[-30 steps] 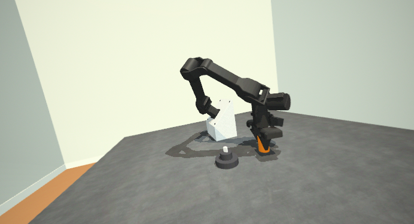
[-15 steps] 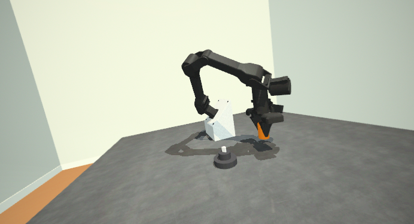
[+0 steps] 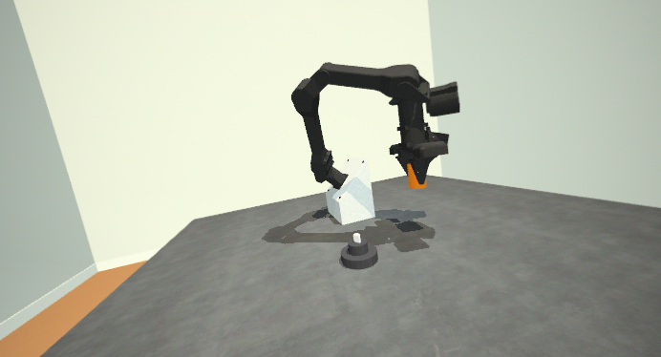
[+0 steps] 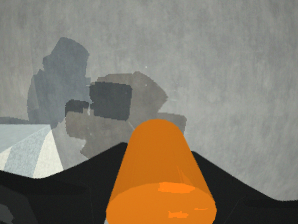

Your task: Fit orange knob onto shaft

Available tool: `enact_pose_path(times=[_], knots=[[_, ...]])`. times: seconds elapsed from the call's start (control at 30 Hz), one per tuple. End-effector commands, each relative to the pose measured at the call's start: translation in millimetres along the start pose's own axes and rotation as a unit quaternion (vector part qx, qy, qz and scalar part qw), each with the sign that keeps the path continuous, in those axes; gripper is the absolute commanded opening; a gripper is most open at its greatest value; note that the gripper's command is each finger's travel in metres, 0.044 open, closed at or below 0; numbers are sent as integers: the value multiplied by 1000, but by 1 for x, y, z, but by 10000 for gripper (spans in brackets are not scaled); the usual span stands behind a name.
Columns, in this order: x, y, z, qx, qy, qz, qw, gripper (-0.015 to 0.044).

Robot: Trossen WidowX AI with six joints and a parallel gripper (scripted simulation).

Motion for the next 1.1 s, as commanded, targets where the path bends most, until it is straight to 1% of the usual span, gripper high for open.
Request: enact_pose_path(times=[0.0,0.17,0.53,0.83,1.07], knots=[[-5,1,1,4,6,-2,1000,0],[-9,0,7,1,41,3,999,0],[-31,-1,31,-2,163,19,986,0],[-51,-1,52,-3,279,32,960,0],[-63,0,66,-3,351,40,936,0]])
Point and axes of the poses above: the point midway between the two fingers, 35 mm back from their tips, its own x axis out along the fingers, its own z axis across the jaws, y = z × x, the point moved 3 cm from there along -x, back along the fingers, and after that the axes turned 7 degrees about -x, right-handed, at the moved point
